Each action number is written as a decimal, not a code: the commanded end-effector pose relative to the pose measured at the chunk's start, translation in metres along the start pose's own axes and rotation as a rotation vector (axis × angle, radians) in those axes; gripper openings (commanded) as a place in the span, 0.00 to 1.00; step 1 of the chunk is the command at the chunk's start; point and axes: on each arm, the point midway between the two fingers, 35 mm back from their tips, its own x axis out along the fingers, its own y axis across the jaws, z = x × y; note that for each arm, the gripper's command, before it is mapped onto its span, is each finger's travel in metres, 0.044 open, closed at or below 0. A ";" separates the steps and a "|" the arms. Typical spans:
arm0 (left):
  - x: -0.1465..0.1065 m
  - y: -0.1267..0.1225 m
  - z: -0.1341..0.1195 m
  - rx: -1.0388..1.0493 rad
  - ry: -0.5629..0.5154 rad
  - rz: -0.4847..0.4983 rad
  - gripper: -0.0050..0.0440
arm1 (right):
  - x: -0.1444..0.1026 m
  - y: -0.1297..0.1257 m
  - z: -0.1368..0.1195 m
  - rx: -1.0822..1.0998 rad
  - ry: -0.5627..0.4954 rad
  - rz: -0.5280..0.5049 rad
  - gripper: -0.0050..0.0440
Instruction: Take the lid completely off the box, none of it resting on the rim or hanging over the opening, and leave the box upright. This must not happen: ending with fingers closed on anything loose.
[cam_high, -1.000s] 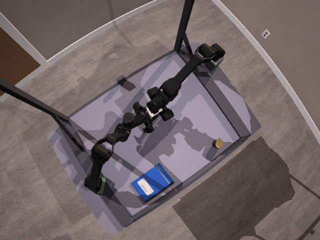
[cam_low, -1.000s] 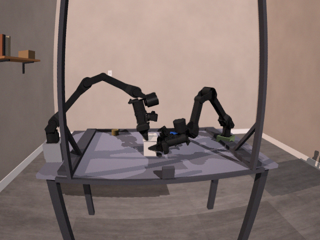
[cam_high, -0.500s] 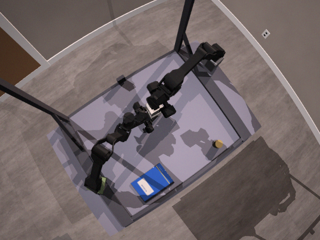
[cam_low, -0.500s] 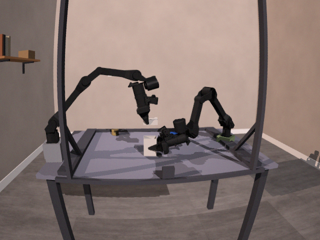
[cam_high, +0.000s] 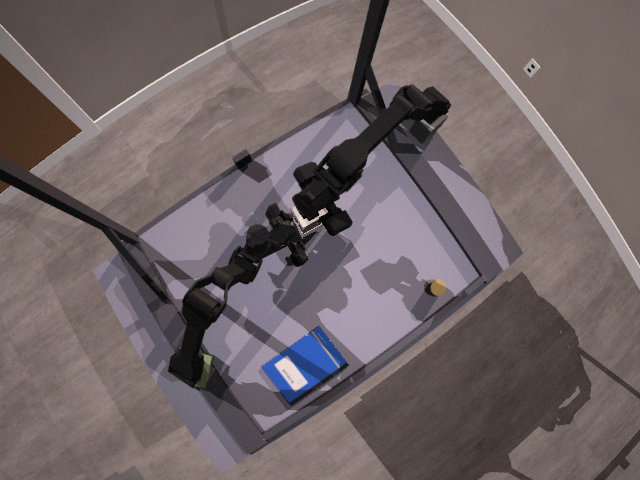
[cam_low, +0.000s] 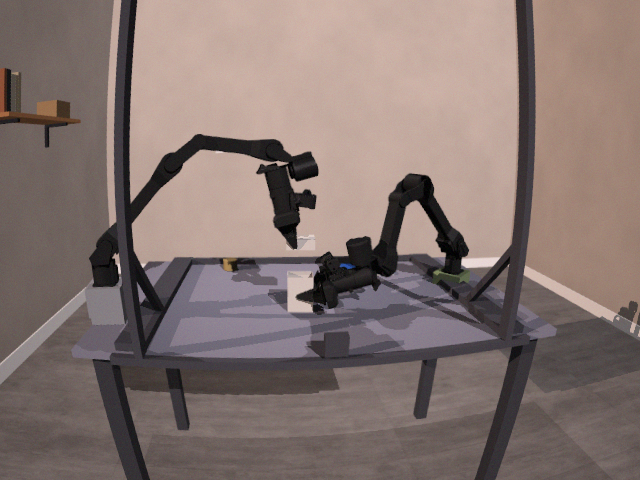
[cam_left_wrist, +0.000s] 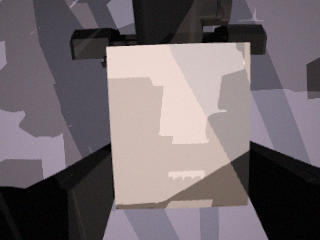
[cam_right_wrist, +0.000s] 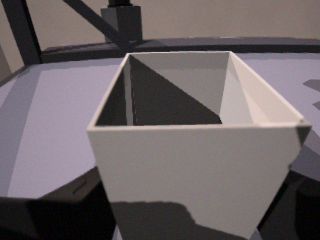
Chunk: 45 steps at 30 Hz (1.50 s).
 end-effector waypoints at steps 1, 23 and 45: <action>-0.018 -0.014 0.006 0.005 -0.046 0.014 0.00 | 0.000 0.002 0.014 0.013 -0.026 0.005 0.75; 0.096 -0.168 -0.025 0.001 -0.009 0.001 0.00 | -0.097 0.001 0.012 0.019 -0.025 0.005 1.00; 0.136 -0.189 -0.036 0.002 -0.009 0.000 0.00 | -0.095 0.002 0.010 0.013 -0.020 0.005 1.00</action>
